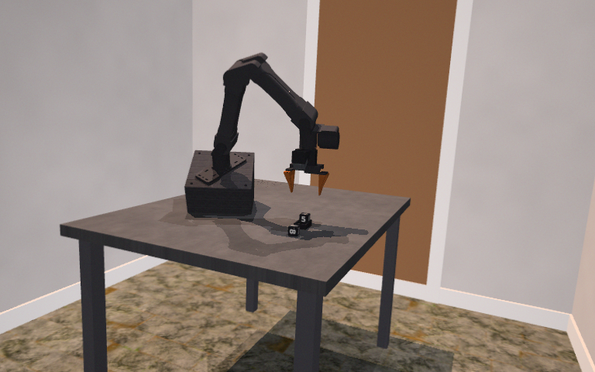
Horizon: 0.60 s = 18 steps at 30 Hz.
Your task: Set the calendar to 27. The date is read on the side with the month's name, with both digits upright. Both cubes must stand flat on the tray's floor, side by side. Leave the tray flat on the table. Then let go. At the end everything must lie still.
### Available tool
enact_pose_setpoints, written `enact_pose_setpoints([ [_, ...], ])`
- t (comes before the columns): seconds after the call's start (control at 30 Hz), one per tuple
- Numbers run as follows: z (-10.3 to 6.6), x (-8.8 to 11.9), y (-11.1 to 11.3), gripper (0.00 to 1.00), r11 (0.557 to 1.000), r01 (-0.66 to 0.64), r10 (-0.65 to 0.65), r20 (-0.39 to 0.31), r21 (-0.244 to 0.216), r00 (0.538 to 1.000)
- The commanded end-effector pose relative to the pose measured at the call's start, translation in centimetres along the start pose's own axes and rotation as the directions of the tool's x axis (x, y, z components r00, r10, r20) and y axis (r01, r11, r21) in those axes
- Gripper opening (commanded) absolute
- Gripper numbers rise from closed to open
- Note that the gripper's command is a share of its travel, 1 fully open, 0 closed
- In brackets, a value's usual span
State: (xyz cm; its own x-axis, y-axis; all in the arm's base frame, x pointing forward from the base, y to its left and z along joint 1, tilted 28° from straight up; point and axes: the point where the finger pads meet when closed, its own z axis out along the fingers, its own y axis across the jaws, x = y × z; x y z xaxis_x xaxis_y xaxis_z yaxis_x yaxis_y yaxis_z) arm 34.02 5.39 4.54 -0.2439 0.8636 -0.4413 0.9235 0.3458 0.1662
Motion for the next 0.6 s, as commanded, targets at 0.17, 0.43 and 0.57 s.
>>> enact_pose_setpoints([
  [0.17,0.7,-6.0,0.9,1.0,1.0,0.009,-0.009,-0.003,-0.008,1.0],
  [0.43,1.5,-12.5,0.5,1.0,1.0,0.023,-0.023,0.008,-0.012,1.0],
  [0.57,1.5,-12.5,0.5,0.45,1.0,0.023,-0.023,0.008,-0.012,1.0],
])
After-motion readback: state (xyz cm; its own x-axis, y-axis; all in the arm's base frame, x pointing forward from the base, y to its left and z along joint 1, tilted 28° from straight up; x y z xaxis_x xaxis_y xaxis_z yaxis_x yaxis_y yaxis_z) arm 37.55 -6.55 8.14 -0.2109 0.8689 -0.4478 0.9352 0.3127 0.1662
